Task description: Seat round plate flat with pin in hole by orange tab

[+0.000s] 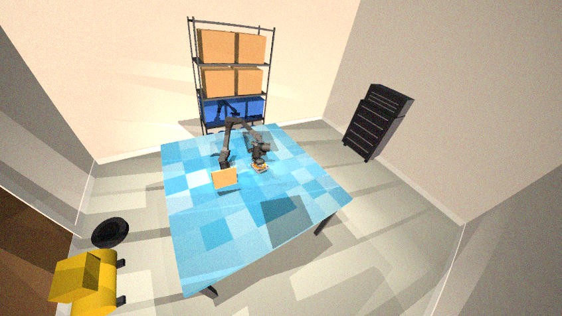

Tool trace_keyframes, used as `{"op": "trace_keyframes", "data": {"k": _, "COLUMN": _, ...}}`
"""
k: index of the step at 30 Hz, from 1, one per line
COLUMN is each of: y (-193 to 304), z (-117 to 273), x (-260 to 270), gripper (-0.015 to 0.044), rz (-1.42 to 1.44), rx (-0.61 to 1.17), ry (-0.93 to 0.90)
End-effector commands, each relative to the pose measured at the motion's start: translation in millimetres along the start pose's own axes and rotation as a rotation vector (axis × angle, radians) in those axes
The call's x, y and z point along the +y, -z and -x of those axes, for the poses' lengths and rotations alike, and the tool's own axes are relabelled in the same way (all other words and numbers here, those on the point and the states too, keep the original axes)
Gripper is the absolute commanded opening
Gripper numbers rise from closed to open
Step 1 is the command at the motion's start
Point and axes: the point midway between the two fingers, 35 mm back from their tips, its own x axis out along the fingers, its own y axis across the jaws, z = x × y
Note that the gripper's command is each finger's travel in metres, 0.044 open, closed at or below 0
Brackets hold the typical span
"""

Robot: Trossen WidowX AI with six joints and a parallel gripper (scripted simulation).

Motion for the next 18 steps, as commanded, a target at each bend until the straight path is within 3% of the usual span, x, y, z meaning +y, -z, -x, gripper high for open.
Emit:
{"op": "trace_keyframes", "data": {"k": 1, "y": 0.3, "z": 14.0, "x": 0.2, "gripper": 0.0000, "rz": 0.006, "rx": 0.000, "ry": 0.006}}
{"op": "trace_keyframes", "data": {"k": 18, "y": -0.3, "z": 4.2, "x": -0.1, "gripper": 0.0000, "rz": 0.001, "rx": -0.003, "ry": 0.001}}
